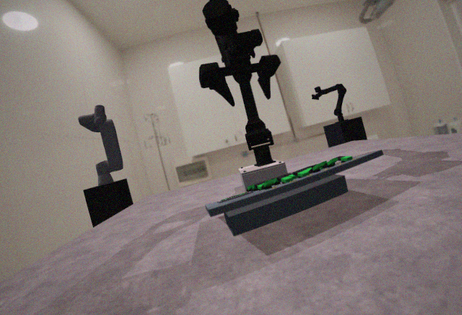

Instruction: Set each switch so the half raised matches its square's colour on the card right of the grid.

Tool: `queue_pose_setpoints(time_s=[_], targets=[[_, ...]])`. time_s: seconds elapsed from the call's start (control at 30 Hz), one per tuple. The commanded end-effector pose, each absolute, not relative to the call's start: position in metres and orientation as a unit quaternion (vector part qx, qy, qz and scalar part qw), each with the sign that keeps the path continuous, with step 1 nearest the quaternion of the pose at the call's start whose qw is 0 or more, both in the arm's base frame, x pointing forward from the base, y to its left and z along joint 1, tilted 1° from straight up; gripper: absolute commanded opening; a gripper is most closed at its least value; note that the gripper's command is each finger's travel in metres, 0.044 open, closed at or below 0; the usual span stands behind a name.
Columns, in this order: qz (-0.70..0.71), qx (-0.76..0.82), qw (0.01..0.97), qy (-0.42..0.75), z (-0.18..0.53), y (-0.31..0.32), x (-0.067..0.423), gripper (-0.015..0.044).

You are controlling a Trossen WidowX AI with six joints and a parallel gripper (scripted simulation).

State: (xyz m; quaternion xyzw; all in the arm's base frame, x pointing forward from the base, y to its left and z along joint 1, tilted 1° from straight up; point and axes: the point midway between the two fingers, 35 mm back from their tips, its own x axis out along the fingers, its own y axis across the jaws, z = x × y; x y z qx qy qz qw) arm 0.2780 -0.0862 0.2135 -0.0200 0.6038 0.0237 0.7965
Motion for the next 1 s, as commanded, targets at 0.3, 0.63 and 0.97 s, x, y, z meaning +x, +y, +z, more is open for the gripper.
queue_pose_setpoints(time_s=[0.3,0.63,0.97], targets=[[0.018,-0.011,0.786,0.617,0.121,-0.061,0.347,0.0137],[0.018,-0.01,0.794,0.607,0.086,-0.061,0.354,0.0],[0.018,-0.01,0.794,0.607,0.077,-0.06,0.356,0.0]])
